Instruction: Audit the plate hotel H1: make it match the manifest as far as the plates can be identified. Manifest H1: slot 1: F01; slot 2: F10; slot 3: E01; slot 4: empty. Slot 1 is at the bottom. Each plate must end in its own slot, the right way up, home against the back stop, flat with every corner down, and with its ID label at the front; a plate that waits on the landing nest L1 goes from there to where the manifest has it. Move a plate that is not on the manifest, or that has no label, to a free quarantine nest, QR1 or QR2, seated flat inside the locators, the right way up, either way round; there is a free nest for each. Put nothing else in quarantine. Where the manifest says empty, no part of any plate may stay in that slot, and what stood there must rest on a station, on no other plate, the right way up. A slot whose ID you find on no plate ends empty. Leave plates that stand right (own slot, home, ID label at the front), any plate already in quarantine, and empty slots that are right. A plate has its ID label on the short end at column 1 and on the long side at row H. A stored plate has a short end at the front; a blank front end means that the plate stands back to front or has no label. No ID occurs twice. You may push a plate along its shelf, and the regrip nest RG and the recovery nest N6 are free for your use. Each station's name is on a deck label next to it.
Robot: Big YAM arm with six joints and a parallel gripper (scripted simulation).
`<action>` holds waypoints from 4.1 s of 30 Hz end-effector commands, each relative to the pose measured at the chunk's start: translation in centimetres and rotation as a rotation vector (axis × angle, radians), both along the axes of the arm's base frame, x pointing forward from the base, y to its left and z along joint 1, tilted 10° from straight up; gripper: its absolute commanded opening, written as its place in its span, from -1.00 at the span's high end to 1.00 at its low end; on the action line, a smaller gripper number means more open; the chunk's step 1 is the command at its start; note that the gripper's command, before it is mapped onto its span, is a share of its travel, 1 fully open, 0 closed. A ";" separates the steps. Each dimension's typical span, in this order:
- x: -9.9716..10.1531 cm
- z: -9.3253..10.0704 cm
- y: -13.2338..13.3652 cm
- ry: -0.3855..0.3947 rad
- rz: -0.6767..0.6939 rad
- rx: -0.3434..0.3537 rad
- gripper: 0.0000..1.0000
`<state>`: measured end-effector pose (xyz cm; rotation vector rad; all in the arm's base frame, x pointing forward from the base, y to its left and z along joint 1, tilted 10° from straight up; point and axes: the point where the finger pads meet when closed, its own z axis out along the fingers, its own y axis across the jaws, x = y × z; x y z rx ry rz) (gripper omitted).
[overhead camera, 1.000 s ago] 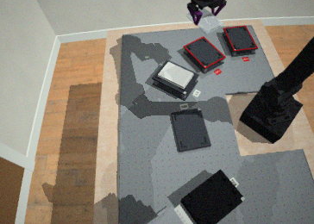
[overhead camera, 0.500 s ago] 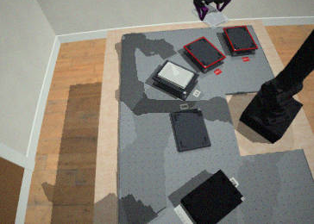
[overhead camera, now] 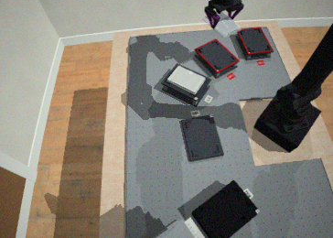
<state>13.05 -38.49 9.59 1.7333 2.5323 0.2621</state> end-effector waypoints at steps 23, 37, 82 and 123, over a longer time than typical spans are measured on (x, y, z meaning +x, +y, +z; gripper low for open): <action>1.8 -6.2 0.6 -0.004 0.002 -0.007 -0.72; 2.2 -9.1 1.0 -0.004 0.002 -0.006 -0.72; 2.3 -10.1 1.0 -0.003 0.003 -0.006 -0.72; 2.7 -12.5 1.5 -0.004 0.003 -0.005 -0.72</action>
